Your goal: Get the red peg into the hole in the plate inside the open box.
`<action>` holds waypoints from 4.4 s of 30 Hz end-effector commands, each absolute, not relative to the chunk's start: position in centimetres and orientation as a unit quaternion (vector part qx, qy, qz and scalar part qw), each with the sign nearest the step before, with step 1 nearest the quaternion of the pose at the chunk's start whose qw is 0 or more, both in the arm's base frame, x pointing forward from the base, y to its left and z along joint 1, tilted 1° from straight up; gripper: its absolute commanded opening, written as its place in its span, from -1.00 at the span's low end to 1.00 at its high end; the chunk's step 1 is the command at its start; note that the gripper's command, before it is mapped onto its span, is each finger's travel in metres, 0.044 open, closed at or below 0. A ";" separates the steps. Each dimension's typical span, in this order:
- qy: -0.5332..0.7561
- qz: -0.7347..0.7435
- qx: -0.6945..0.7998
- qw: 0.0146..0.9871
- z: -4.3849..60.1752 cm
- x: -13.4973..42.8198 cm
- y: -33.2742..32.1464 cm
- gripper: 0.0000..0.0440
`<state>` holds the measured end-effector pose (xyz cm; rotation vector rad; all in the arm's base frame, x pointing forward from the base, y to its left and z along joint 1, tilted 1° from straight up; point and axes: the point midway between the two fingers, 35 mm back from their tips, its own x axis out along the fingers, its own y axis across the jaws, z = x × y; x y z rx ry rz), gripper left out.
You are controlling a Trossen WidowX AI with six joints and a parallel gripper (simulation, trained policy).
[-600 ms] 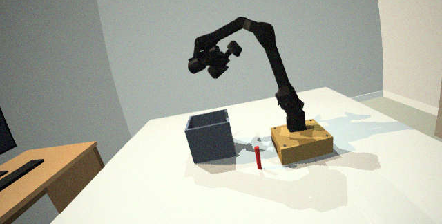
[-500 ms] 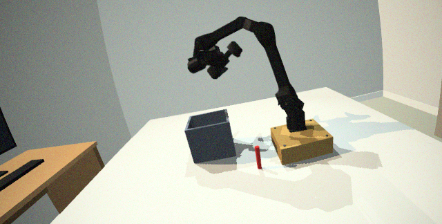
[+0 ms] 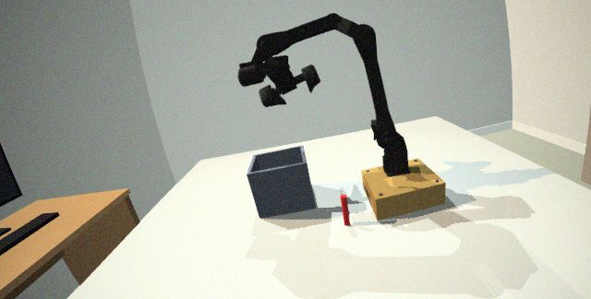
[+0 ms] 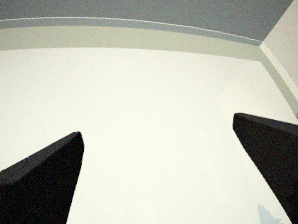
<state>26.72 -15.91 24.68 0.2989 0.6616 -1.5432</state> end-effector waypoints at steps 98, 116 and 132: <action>0.608 -0.388 0.439 0.535 1.8 17.1 15.7 -1.00; 0.582 -0.315 0.506 0.553 8.7 20.7 17.2 -1.00; 0.527 -0.285 0.525 0.604 15.7 24.3 13.6 -1.00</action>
